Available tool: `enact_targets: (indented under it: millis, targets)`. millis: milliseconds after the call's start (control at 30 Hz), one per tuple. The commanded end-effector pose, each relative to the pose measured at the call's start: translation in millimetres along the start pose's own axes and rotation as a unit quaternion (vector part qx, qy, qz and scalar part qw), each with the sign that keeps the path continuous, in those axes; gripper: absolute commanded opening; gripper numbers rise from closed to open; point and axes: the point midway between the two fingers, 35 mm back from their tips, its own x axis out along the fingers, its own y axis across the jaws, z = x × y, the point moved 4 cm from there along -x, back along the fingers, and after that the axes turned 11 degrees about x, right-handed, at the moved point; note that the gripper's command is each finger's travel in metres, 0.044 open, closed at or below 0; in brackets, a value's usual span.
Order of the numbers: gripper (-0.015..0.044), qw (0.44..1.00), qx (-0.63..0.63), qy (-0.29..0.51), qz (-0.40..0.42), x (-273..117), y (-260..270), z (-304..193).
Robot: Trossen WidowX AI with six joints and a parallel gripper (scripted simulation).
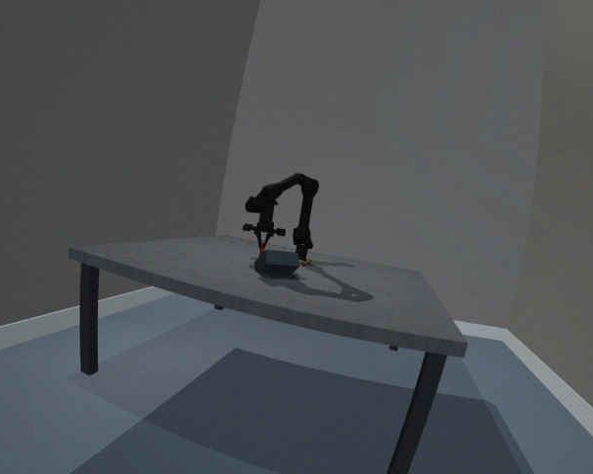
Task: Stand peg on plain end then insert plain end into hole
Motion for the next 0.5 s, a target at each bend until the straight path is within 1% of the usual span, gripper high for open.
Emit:
enact_targets:
  millis: [0,467]
  targets:
    - [0.0000,1.000,0.000,-0.004,-0.004,-17.1,-1.4,2.0]
    - [0.0000,1.000,0.001,-0.004,-0.006,-65.6,0.0,2.1]
